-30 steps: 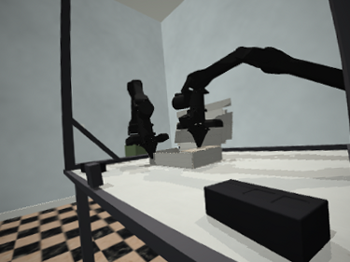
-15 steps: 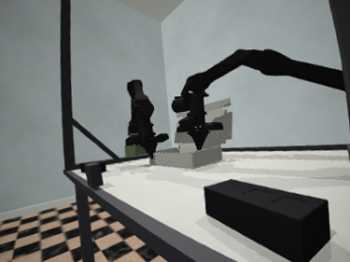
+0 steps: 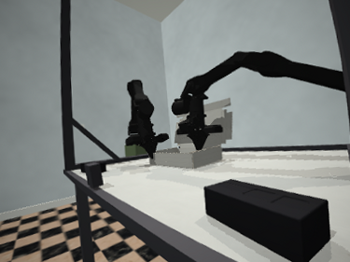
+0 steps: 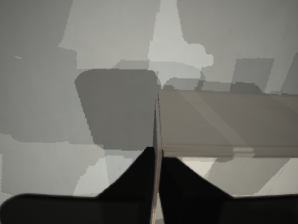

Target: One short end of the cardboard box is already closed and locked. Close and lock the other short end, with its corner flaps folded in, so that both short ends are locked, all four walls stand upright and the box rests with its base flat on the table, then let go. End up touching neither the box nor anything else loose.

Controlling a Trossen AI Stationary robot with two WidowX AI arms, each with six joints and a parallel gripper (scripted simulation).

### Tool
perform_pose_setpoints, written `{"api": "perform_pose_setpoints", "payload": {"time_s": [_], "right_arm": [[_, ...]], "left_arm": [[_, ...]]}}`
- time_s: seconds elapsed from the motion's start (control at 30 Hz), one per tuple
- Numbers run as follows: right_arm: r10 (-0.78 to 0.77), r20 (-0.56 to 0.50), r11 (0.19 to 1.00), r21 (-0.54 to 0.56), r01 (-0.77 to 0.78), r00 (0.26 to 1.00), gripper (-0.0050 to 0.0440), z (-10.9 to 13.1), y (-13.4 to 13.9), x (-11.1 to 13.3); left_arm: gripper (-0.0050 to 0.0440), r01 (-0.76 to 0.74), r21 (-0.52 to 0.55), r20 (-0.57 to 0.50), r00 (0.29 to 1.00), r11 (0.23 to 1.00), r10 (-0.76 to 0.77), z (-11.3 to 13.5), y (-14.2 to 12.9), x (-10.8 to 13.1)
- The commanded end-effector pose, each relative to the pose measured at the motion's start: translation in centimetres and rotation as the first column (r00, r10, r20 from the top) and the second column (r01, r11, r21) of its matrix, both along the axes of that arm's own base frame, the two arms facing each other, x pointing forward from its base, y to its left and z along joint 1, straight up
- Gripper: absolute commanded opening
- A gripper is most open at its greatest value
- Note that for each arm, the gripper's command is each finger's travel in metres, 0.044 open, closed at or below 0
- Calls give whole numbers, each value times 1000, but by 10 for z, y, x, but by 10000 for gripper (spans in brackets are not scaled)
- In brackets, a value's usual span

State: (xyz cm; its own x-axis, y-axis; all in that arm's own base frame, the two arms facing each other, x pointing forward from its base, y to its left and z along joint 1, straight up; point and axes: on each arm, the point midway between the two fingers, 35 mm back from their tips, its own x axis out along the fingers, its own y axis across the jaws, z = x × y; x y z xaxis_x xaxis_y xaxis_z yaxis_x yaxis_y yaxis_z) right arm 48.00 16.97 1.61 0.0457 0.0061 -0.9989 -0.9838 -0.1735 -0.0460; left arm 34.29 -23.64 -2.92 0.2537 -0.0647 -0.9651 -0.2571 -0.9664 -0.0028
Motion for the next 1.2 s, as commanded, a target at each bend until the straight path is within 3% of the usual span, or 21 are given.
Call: {"api": "perform_pose_setpoints", "payload": {"time_s": [0.0, 1.17], "right_arm": [[4, 12, 1000, 4, -4, 1000, 0, 2, 0, 2], [4, 27, 1000, 11, -5, 1000, 0, -10, -1, -19]], "left_arm": [[4, 5, -21, 23, 1000, 1000, -4, 11, -4, 5], [4, 5, -20, 27, 1000, 1000, -5, 11, -4, 5]]}}
